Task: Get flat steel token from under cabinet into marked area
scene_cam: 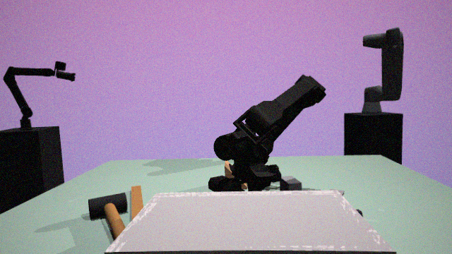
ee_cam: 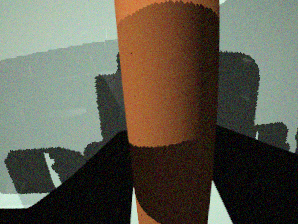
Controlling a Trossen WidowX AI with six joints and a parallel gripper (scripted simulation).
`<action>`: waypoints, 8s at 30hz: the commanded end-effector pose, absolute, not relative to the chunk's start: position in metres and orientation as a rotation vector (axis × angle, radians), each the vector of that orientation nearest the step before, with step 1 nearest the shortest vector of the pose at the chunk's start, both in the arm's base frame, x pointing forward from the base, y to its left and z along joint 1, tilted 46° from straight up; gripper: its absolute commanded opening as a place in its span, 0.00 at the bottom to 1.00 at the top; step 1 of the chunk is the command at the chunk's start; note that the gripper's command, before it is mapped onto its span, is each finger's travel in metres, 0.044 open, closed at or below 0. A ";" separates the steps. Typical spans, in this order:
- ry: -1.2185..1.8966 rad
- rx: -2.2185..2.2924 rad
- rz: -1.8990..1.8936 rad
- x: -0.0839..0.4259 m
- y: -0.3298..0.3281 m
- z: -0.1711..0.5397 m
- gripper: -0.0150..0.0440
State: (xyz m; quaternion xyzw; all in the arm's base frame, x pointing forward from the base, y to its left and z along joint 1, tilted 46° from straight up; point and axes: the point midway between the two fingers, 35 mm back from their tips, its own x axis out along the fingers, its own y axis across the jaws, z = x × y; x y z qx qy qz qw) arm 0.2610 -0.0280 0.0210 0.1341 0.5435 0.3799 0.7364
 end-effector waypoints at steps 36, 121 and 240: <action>1.189 0.286 0.833 0.254 0.000 0.050 0.25; 1.236 0.378 0.772 0.237 0.046 0.093 0.25; 1.410 0.751 0.481 0.248 0.046 0.087 0.71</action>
